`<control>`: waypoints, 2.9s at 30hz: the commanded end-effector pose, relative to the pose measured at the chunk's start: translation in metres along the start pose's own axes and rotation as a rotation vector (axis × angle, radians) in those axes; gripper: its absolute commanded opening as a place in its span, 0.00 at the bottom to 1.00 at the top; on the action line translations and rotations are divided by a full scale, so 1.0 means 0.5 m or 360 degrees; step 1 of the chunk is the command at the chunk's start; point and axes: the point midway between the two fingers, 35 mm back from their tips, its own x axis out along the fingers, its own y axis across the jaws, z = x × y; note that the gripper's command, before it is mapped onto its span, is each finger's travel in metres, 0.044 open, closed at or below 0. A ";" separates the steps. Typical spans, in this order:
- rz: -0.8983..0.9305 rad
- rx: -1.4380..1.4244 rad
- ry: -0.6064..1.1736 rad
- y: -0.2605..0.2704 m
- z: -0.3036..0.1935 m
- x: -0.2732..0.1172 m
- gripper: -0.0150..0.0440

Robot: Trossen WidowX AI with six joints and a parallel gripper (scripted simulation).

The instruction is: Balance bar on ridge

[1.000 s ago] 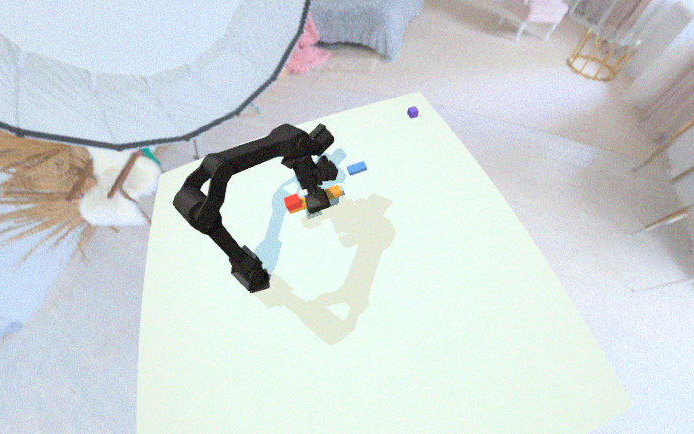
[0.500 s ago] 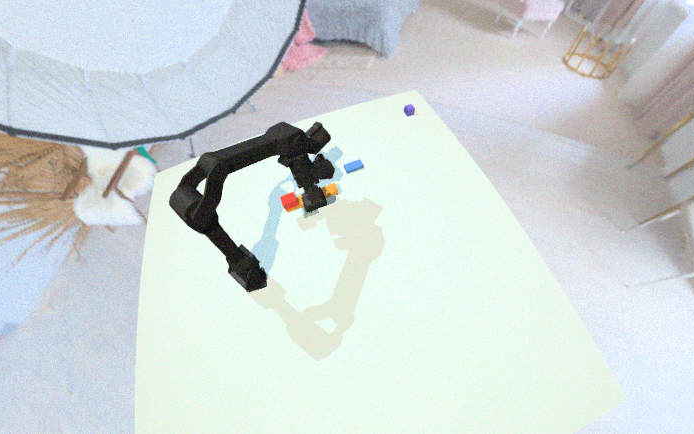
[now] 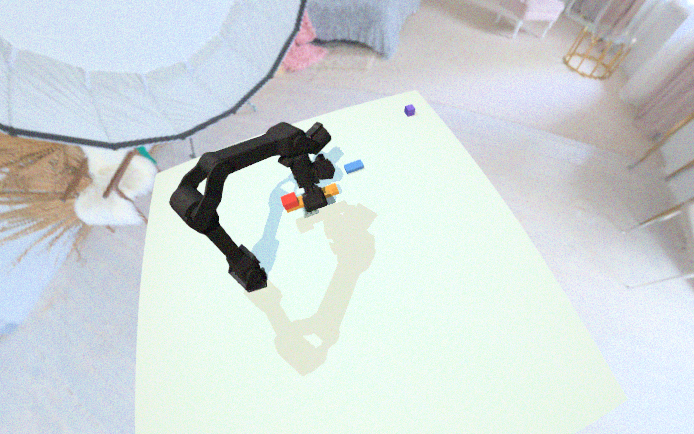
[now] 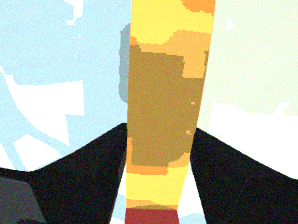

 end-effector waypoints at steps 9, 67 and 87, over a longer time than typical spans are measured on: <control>-0.0002 -0.0004 0.0002 0.000 0.000 0.001 0.25; -0.0001 0.0000 0.0001 0.000 0.000 0.000 0.25; -0.0001 0.0000 0.0001 0.000 0.000 0.000 0.43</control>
